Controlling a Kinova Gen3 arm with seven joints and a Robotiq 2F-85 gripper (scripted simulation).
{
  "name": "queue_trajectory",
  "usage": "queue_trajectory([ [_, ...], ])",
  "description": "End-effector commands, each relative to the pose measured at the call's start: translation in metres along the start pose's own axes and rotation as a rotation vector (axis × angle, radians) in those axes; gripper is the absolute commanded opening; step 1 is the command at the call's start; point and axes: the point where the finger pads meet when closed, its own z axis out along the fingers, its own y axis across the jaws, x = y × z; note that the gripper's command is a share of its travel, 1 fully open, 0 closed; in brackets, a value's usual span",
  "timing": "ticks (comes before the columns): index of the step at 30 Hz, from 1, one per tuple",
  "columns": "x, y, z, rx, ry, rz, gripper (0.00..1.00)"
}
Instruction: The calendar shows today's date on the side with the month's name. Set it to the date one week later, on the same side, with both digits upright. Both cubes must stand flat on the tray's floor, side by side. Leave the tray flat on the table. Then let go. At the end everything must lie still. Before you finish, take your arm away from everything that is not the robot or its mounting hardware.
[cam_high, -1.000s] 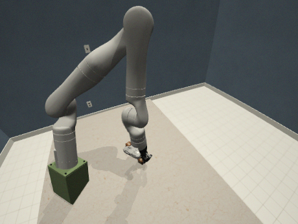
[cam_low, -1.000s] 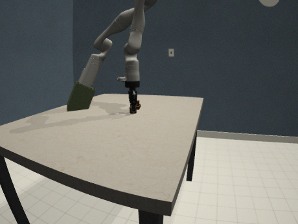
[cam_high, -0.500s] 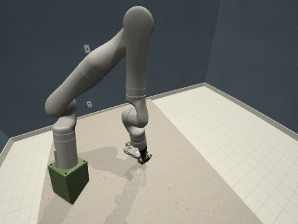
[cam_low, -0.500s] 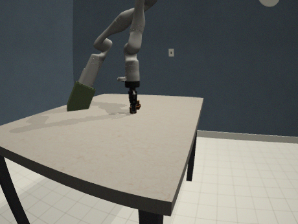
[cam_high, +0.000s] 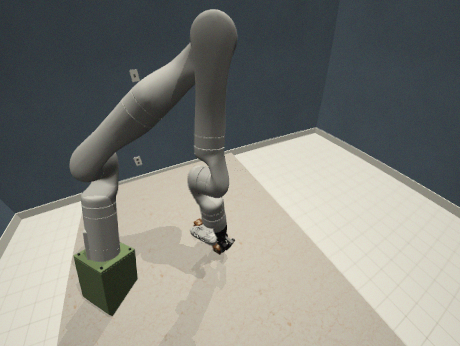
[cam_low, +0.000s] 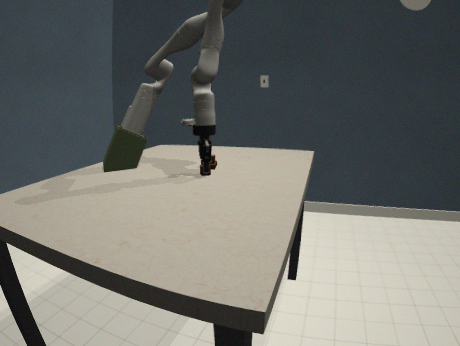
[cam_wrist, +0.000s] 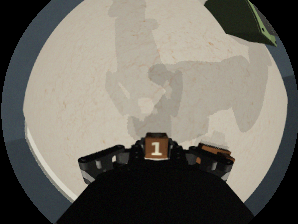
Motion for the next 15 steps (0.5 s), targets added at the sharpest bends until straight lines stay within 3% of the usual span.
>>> queue_trajectory([
  [1, -0.0001, -0.0003, -0.0002, 0.001, 0.000, 0.000, 0.28],
  [15, -0.0001, -0.0003, -0.0048, 0.001, 0.000, 0.000, 0.28],
])
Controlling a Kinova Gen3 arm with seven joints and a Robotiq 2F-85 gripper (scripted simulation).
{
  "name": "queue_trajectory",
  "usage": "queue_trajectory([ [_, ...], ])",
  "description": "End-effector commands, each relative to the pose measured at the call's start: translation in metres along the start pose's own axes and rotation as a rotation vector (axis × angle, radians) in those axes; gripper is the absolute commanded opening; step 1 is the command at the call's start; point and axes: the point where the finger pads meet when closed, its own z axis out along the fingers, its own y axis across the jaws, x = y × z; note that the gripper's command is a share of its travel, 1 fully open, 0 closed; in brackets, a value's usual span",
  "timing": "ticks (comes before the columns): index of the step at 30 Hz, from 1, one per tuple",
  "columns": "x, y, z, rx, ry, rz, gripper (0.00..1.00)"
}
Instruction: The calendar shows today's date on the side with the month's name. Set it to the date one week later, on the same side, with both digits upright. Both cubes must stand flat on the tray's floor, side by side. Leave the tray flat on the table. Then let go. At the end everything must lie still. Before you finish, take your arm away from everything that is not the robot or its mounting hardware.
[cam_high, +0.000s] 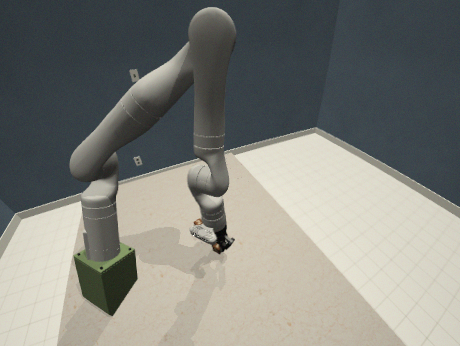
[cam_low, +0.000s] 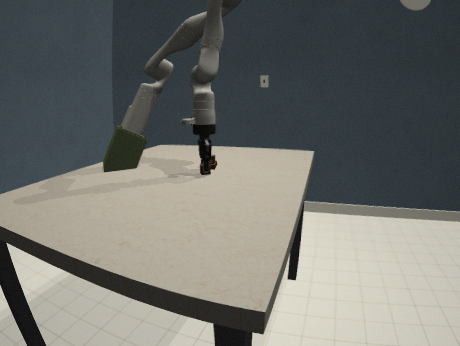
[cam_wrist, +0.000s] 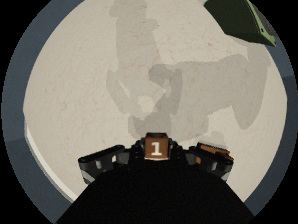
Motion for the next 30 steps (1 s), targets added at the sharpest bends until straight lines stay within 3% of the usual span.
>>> queue_trajectory([
  [1, 0.000, -0.002, -0.003, 0.004, -0.002, 0.002, 0.28],
  [30, 0.000, -0.002, -0.032, 0.004, -0.002, 0.002, 0.28],
])
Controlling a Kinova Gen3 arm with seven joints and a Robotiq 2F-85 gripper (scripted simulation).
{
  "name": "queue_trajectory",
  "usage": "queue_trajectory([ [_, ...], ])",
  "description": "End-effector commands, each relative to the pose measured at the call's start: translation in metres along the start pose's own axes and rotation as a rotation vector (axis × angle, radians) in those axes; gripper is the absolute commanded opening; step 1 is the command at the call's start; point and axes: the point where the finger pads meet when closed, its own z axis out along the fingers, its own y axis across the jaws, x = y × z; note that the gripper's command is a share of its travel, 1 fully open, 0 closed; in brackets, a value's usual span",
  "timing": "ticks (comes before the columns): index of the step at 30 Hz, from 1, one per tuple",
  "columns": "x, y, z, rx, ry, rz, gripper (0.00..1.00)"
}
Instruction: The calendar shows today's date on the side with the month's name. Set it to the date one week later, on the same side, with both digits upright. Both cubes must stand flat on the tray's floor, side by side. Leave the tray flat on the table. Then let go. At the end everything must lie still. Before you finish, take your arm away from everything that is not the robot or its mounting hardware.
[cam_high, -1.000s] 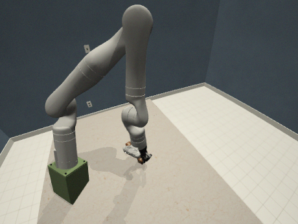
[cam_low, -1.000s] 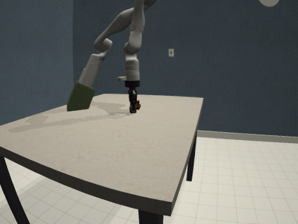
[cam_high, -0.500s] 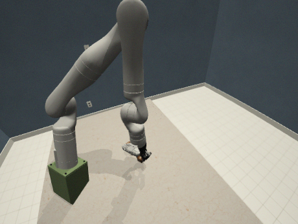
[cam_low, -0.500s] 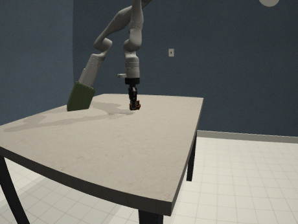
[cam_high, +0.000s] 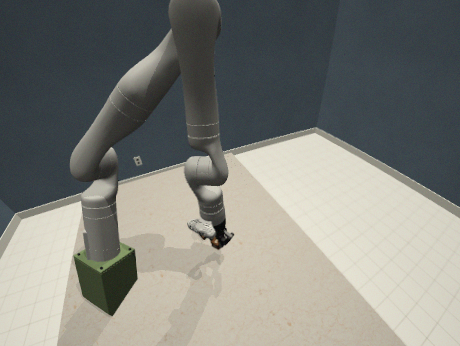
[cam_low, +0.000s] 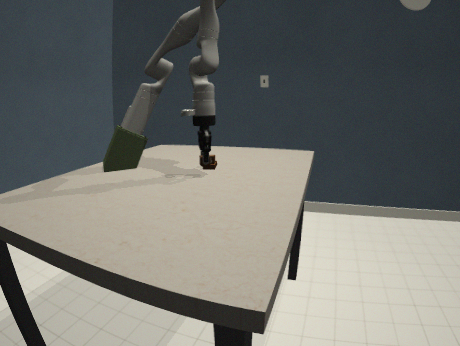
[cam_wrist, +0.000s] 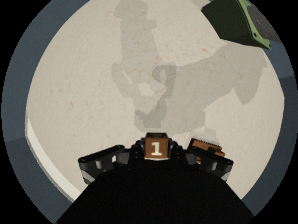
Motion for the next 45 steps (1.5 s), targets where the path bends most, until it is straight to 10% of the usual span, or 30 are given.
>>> queue_trajectory([
  [1, 0.000, -0.004, -0.003, 0.006, -0.001, 0.004, 0.28],
  [45, 0.000, -0.003, -0.063, 0.006, -0.001, 0.004, 0.28],
])
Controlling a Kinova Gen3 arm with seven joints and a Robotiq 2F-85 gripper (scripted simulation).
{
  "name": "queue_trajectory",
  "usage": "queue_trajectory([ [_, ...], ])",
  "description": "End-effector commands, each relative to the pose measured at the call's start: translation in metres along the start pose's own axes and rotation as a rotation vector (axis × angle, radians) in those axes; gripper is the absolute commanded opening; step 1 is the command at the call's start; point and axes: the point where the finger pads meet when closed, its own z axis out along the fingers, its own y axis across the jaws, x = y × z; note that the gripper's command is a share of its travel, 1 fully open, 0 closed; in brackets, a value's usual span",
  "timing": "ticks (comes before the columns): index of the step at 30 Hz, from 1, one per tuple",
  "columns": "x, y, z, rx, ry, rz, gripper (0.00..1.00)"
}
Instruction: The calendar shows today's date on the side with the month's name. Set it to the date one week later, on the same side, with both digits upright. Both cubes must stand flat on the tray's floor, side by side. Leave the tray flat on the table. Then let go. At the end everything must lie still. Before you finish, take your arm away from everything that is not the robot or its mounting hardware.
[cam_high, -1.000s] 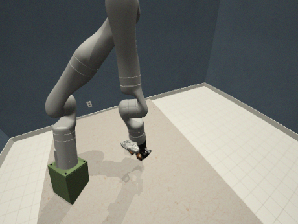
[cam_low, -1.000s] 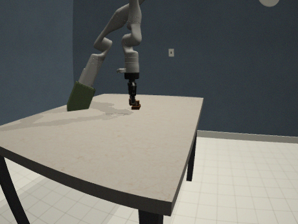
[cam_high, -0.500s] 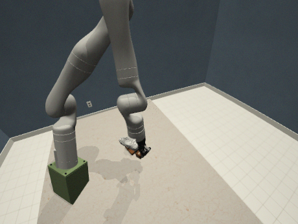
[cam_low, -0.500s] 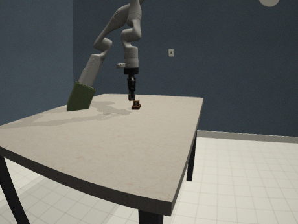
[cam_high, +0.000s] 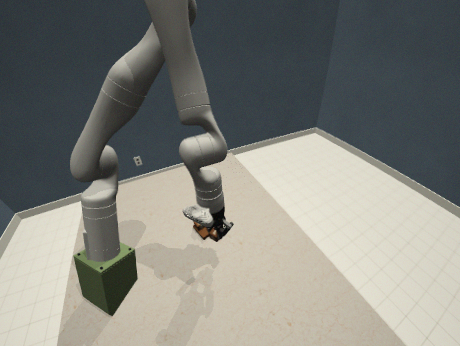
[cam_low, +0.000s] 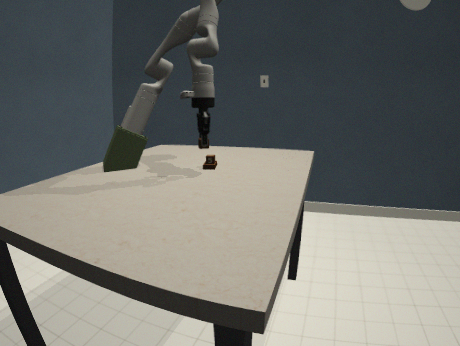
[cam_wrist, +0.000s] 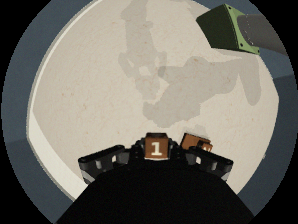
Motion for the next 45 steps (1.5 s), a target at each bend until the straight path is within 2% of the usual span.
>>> queue_trajectory([
  [1, -0.003, -0.002, -0.005, 0.009, -0.003, -0.006, 0.28],
  [30, -0.003, -0.001, -0.009, 0.008, -0.003, -0.019, 0.28],
  [35, -0.006, 0.005, -0.010, 0.006, -0.004, -0.094, 0.28],
  [40, -0.011, 0.018, -0.011, 0.002, -0.005, -0.252, 0.28],
  [42, -0.011, 0.018, -0.011, 0.002, -0.005, -0.252, 0.28],
  [45, -0.016, 0.027, -0.012, 0.000, -0.006, -0.380, 0.28],
])
